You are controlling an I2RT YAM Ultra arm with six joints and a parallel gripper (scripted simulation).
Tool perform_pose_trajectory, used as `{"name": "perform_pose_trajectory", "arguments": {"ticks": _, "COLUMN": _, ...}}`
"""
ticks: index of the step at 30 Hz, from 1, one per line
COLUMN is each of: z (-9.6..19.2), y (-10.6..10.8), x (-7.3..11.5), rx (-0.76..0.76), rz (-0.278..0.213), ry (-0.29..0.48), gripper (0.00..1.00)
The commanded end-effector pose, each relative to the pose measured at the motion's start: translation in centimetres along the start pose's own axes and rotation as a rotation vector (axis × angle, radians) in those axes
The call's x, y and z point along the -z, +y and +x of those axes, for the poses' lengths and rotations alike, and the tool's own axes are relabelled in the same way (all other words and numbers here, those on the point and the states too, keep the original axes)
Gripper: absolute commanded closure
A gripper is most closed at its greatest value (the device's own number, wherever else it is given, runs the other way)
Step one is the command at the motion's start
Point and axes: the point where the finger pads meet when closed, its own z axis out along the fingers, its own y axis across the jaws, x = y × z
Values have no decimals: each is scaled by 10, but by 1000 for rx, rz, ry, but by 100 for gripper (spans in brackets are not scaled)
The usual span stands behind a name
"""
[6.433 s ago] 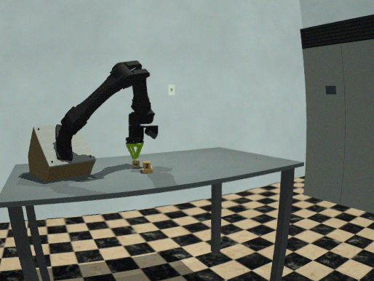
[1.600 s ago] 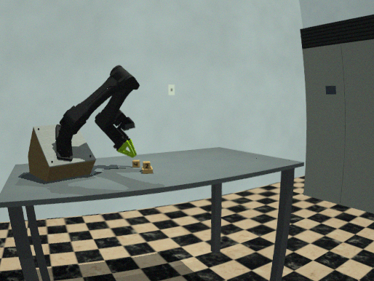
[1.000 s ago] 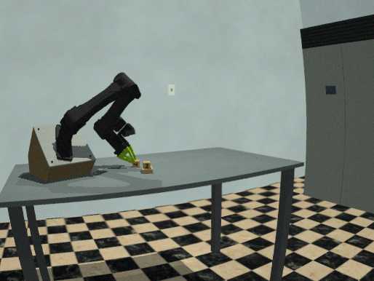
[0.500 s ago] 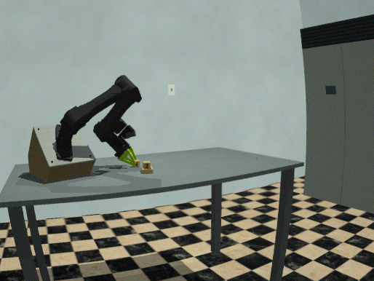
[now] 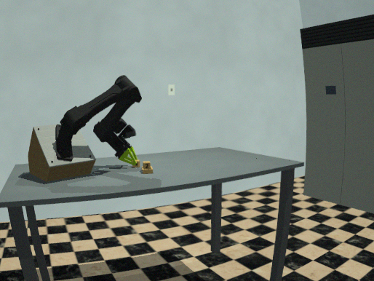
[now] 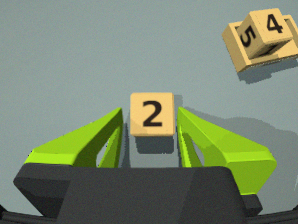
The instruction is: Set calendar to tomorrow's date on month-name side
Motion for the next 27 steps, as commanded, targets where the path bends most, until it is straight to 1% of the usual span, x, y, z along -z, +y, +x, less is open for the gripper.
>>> {"name": "perform_pose_trajectory", "arguments": {"ticks": 1, "z": -4, "y": 2, "x": 5, "rx": -6, "rz": -16, "ry": -12, "gripper": 55}}
{"name": "perform_pose_trajectory", "arguments": {"ticks": 24, "z": -4, "y": 2, "x": 5, "rx": -6, "rz": -16, "ry": -12, "gripper": 55}}
{"name": "perform_pose_trajectory", "arguments": {"ticks": 25, "z": -4, "y": 2, "x": 5, "rx": -6, "rz": -16, "ry": -12, "gripper": 74}}
{"name": "perform_pose_trajectory", "arguments": {"ticks": 27, "z": -4, "y": 2, "x": 5, "rx": -6, "rz": -16, "ry": -12, "gripper": 74}}
